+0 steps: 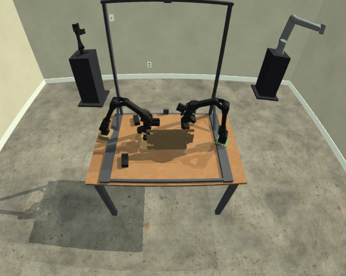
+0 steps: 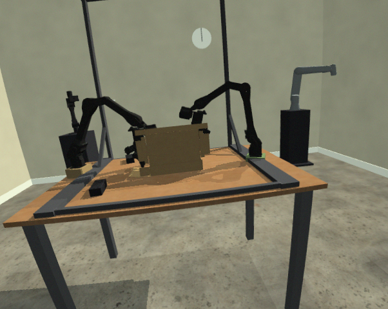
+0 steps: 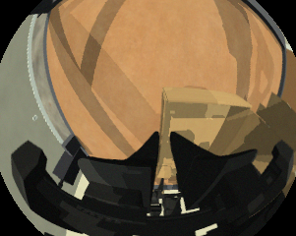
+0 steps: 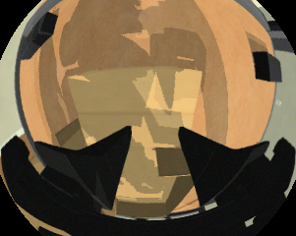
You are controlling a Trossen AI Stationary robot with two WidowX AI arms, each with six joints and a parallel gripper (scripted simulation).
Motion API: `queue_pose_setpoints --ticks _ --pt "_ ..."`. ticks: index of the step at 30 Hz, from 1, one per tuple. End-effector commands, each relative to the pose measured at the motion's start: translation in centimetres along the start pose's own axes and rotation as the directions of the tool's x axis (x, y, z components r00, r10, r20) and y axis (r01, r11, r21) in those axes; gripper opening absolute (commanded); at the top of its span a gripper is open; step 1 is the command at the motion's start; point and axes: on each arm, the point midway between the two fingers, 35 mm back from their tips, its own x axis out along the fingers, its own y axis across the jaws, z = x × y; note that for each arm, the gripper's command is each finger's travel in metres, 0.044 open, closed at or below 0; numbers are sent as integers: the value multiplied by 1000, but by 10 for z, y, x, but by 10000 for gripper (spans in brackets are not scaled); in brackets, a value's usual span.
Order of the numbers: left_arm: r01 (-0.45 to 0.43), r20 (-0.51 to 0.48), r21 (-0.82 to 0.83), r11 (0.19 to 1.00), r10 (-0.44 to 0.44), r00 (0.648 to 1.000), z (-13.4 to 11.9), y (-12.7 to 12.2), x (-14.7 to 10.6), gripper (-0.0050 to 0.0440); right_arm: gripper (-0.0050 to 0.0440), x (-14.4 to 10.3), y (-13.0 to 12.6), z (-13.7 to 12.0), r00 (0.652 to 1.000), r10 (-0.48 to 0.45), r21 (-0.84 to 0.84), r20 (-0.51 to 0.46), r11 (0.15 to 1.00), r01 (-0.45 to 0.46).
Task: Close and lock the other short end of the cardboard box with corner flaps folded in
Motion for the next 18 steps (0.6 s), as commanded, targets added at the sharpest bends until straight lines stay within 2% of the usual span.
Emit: queue_pose_setpoints --ticks 1,17,18 --pt "-2 -19 1 1000 2 1000 -4 0 -6 63 247 3 0 -2 1000 -1 5 -14 1000 1" --pt "-2 -19 1 1000 2 1000 -4 0 -6 63 247 27 -1 -1 1000 -1 5 -14 1000 1" --pt "-2 -19 1 1000 2 1000 -4 0 -6 63 247 29 -1 4 1000 -5 5 9 1000 5"
